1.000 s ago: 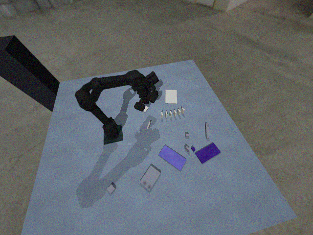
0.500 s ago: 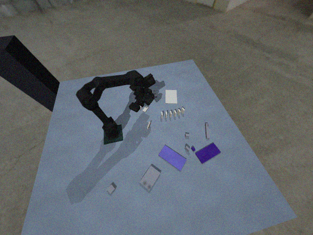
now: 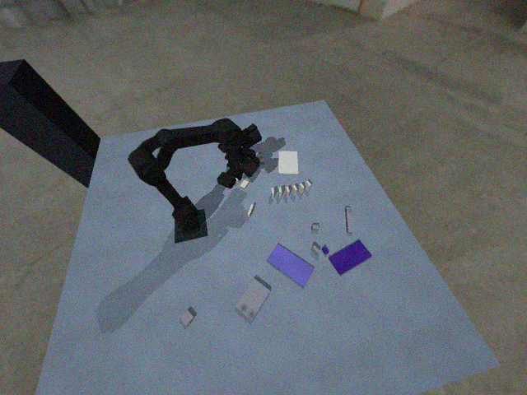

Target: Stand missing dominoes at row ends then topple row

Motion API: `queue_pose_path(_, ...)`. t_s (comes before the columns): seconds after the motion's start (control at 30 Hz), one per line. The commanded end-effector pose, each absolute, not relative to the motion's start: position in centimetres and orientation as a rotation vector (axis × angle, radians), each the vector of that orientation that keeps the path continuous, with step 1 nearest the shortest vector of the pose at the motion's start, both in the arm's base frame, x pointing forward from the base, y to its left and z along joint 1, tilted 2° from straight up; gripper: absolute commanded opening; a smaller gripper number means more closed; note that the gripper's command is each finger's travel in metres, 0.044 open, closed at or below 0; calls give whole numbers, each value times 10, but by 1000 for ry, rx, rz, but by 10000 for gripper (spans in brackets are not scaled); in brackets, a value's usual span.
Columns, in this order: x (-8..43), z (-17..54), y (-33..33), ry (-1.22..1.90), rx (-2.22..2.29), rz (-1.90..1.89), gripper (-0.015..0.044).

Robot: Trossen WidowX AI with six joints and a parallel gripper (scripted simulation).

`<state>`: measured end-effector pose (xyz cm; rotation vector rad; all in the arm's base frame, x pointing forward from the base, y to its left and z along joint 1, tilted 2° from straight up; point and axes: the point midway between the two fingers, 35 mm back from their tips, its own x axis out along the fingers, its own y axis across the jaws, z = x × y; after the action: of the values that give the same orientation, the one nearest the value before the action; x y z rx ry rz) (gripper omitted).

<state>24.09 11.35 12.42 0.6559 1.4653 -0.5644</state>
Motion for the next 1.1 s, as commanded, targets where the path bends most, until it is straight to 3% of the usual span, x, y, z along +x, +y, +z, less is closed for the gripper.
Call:
queue_pose_path(0.0, 240, 123, 112, 1466, 652, -574, 0)
queue_pose_path(0.6, 240, 123, 112, 1466, 652, -574, 0)
queue_pose_path(0.83, 241, 45, 113, 1467, 651, -574, 0)
queue_pose_path(1.07, 241, 43, 114, 1466, 652, -574, 0)
